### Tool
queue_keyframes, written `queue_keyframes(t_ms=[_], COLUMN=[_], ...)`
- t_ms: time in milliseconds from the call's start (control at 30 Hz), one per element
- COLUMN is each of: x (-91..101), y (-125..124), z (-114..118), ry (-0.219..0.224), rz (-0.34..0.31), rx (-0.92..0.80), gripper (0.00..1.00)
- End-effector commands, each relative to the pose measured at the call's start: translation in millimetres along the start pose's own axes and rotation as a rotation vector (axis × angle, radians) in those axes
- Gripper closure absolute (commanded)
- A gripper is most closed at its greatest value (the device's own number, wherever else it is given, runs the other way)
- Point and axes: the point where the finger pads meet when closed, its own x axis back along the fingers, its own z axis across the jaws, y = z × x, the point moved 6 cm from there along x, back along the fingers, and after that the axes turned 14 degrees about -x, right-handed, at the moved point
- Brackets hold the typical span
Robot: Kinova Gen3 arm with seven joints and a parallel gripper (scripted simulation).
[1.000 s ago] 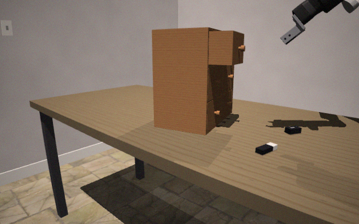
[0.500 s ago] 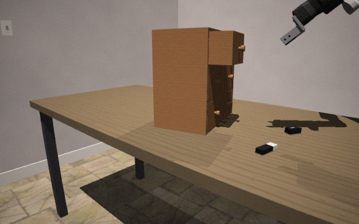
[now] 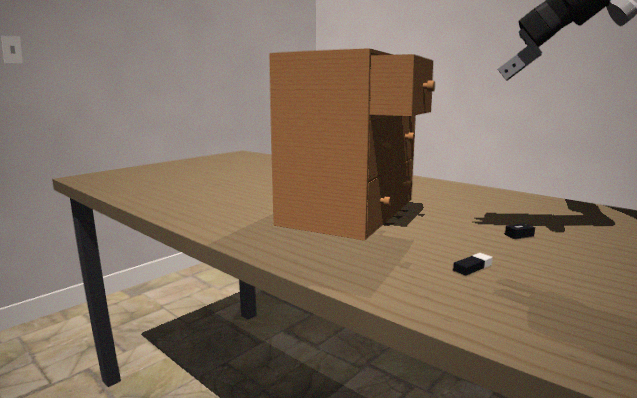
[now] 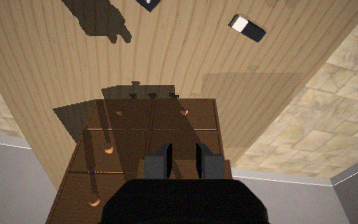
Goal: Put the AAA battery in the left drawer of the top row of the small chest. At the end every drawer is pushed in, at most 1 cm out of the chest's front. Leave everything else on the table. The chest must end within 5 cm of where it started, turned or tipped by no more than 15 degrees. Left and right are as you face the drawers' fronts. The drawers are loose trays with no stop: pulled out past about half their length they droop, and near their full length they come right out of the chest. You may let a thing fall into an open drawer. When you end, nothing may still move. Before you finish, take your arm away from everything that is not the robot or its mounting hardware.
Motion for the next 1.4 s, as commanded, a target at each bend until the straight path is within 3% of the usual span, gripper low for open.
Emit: queue_keyframes(t_ms=[0, 733, 1100, 1367], x=[0.2, -2.6, -21.7, -46.9], y=[0, 2, 9, 20], z=[0, 1, 3, 5], ry=[0.001, 0.001, 0.001, 0.001], rz=[-0.001, -0.001, -0.001, -0.001], rx=[0.000, 0.000, 0.000, 0.000], gripper=[1.00, 1.00, 1.00, 1.00])
